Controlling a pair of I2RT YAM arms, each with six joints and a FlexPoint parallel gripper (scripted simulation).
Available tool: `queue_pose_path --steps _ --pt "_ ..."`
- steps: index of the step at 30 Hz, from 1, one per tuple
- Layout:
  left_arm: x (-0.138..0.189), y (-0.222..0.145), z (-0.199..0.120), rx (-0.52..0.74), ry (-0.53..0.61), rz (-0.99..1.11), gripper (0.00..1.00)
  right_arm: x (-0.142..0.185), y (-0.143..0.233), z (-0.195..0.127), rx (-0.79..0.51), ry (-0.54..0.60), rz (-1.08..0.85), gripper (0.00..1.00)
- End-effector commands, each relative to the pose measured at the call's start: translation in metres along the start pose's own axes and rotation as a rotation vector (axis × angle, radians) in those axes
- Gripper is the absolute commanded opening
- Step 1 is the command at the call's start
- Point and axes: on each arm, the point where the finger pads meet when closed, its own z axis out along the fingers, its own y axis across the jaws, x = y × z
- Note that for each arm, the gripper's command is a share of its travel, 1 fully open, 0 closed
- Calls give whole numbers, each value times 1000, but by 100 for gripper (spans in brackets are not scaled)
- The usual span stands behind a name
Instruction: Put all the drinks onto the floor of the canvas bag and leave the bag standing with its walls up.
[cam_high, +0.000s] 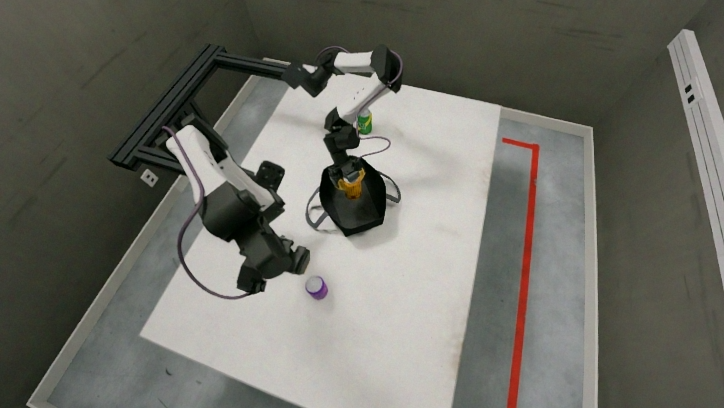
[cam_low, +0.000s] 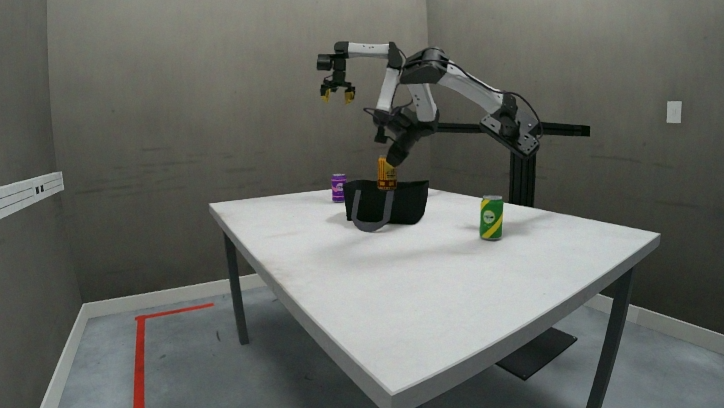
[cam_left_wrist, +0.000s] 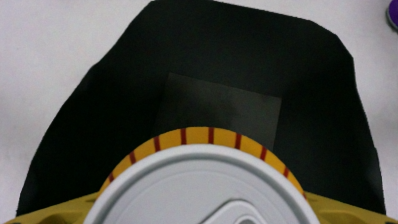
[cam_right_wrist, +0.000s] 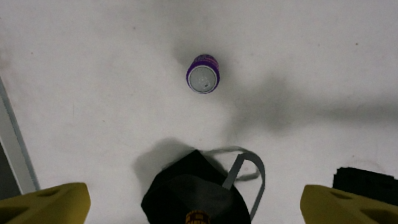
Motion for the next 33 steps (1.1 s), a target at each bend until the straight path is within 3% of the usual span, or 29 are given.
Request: queue_pose_path --steps 1,5,19,33 --pt "-35 2 -2 2 -97 -70 67 -4 1 -12 -33 -25 0 100" --pt "-21 3 9 -2 -76 -62 67 -4 1 -12 -33 -25 0 100" --pt "-24 2 14 1 -99 -66 67 -4 1 -12 -33 -25 0 100" --pt "-5 4 36 -6 -88 -61 67 -4 1 -12 -33 -25 0 100"
